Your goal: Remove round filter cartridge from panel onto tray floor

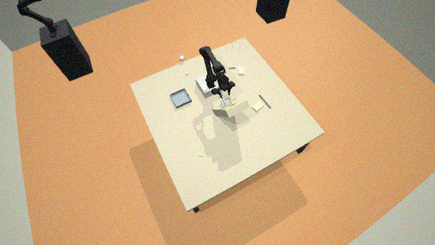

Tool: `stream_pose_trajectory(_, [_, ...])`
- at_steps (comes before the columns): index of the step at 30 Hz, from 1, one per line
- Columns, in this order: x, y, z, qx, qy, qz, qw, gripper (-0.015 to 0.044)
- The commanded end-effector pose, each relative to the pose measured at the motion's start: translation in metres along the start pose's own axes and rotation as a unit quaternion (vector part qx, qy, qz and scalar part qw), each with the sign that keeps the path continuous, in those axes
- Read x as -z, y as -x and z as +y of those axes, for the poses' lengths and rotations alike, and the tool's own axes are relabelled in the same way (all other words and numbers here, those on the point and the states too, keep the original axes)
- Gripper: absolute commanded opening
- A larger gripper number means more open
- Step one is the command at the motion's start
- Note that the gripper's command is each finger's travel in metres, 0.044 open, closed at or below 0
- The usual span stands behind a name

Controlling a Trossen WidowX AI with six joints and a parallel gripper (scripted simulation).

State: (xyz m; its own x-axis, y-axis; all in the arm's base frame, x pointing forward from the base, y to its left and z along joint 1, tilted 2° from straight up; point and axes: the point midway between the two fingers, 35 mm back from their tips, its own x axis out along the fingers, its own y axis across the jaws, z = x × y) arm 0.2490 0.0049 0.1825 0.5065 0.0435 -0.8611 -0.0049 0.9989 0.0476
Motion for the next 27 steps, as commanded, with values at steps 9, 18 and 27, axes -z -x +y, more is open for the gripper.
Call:
stream_pose_trajectory(9, [0.002, -0.017, -0.001, 0.003, 0.018, 0.006, 1.000, 0.0305])
stream_pose_trajectory(18, [0.002, -0.032, -0.001, 0.003, 0.018, 0.005, 1.000, 0.0305])
stream_pose_trajectory(27, [0.003, -0.046, -0.001, 0.003, 0.018, 0.005, 1.000, 0.0305])
